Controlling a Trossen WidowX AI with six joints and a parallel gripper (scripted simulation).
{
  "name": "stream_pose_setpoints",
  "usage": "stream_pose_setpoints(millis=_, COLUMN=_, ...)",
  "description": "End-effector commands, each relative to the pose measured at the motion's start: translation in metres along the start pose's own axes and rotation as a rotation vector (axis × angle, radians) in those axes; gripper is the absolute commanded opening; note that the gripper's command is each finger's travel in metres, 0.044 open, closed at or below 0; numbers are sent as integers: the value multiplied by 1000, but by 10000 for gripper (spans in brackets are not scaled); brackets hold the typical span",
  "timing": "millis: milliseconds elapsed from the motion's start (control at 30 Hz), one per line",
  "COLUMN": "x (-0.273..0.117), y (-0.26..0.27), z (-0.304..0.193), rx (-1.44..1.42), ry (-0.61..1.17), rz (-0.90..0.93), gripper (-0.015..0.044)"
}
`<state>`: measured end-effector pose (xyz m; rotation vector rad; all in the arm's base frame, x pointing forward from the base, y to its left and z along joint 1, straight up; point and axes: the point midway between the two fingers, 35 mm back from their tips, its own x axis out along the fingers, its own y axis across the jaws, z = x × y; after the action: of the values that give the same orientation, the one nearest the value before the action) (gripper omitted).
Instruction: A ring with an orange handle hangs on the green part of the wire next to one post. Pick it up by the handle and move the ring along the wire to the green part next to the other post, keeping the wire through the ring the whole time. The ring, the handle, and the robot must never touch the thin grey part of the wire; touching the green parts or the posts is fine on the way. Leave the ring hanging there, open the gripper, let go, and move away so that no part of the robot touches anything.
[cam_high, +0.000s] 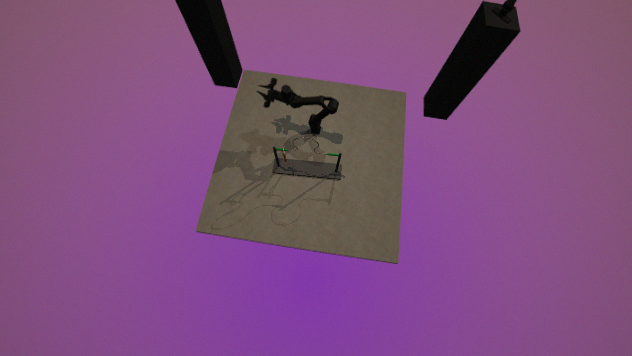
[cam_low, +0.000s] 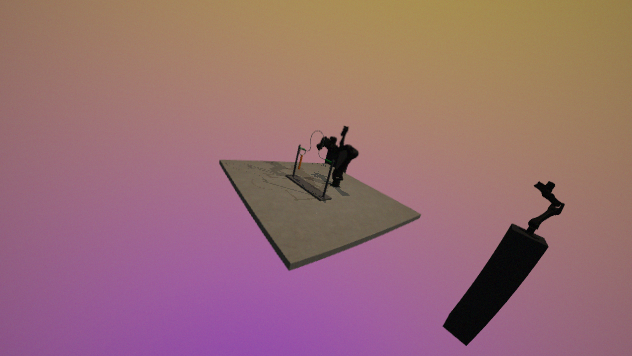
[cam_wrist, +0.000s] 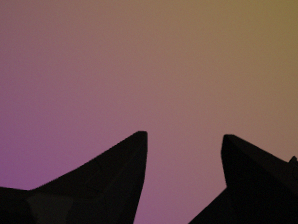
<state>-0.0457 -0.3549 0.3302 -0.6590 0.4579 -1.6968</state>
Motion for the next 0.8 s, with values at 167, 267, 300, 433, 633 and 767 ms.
stream_pose_setpoints(millis=167, x=-28, y=139, z=-8, rx=142, ry=-131, rz=507, gripper=160)
stream_pose_setpoints(millis=267, x=-47, y=177, z=-9, rx=191, ry=-173, rz=669, gripper=160)
stream_pose_setpoints(millis=300, x=-55, y=189, z=-10, rx=202, ry=-188, rz=730, gripper=160)
stream_pose_setpoints(millis=433, x=-101, y=236, z=-17, rx=266, ry=-256, rz=1006, gripper=160)
stream_pose_setpoints(millis=633, x=-186, y=278, z=-25, rx=399, ry=-352, rz=1410, gripper=160)
stream_pose_setpoints(millis=767, x=-247, y=284, z=-28, rx=515, ry=-412, rz=1670, gripper=160)
